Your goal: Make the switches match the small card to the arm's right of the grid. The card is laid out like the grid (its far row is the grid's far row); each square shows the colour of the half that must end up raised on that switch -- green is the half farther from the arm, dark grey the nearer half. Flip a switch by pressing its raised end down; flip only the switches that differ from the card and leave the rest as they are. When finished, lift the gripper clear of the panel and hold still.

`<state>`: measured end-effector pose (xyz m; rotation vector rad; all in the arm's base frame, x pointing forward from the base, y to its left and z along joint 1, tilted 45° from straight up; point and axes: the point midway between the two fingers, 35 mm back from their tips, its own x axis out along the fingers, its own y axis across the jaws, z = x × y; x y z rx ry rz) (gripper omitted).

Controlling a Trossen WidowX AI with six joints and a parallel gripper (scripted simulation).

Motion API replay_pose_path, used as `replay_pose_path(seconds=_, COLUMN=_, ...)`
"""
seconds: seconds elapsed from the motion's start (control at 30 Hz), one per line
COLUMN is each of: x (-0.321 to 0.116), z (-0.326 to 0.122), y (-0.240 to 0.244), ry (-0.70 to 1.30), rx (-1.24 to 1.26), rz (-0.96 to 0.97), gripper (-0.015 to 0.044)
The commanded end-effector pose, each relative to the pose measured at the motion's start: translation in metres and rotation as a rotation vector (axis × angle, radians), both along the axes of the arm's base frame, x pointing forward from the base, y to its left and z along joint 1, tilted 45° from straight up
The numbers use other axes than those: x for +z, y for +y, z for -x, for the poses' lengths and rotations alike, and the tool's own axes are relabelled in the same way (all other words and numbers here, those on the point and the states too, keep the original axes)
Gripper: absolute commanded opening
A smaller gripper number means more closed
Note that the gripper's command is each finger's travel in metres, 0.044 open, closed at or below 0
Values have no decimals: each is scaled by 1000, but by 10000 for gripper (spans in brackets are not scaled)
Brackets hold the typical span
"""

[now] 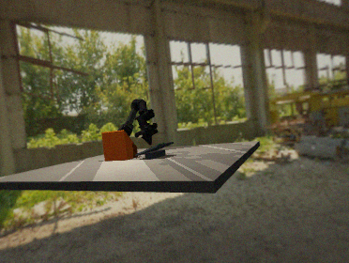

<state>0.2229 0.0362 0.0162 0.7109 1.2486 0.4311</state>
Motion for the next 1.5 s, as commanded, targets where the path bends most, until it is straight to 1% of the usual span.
replay_pose_path(seconds=0.0, x=-3, z=1, y=4, ry=8, rx=-1, rz=-8, gripper=0)
replay_pose_path(seconds=0.37, x=-13, z=-2, y=12, ry=8, rx=-1, rz=-8, gripper=0)
replay_pose_path(seconds=1.47, x=-15, z=-3, y=14, ry=8, rx=-1, rz=-8, gripper=0)
